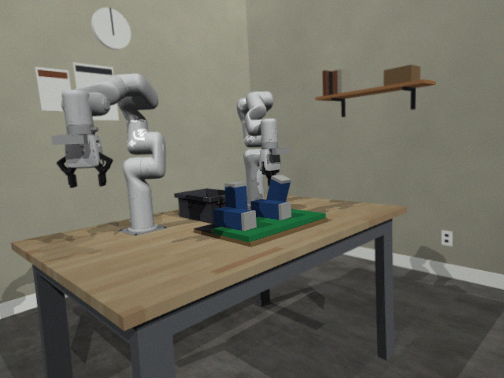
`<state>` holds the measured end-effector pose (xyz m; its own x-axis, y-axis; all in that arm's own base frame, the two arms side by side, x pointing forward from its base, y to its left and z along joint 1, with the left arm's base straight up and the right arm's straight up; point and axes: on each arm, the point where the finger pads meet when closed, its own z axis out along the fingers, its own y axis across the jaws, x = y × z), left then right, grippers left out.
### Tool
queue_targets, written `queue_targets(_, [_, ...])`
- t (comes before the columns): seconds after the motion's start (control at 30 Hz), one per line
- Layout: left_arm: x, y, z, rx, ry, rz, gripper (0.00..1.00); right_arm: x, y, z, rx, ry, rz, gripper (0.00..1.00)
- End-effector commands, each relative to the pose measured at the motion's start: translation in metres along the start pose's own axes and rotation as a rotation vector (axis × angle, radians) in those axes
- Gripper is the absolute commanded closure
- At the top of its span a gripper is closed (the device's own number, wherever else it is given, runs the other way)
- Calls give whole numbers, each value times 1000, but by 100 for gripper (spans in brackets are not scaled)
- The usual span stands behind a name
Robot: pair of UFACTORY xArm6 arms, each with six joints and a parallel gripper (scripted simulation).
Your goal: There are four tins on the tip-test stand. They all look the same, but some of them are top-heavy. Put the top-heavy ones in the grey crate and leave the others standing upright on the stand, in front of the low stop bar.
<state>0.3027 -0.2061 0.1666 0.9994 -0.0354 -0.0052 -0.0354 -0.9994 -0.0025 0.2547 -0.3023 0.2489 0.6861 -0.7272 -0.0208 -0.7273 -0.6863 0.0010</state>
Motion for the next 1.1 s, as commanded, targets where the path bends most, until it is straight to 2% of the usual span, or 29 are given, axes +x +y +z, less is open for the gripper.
queue_targets(0.0, [2,1,-2,-2,4,0,100,1,0,-2,0,4,0,0])
queue_targets(0.73, [9,1,-2,-2,4,-1,100,1,0,-2,0,4,0,0])
queue_targets(1.07, [1,1,-2,-2,4,-2,100,1,0,-2,0,4,0,0])
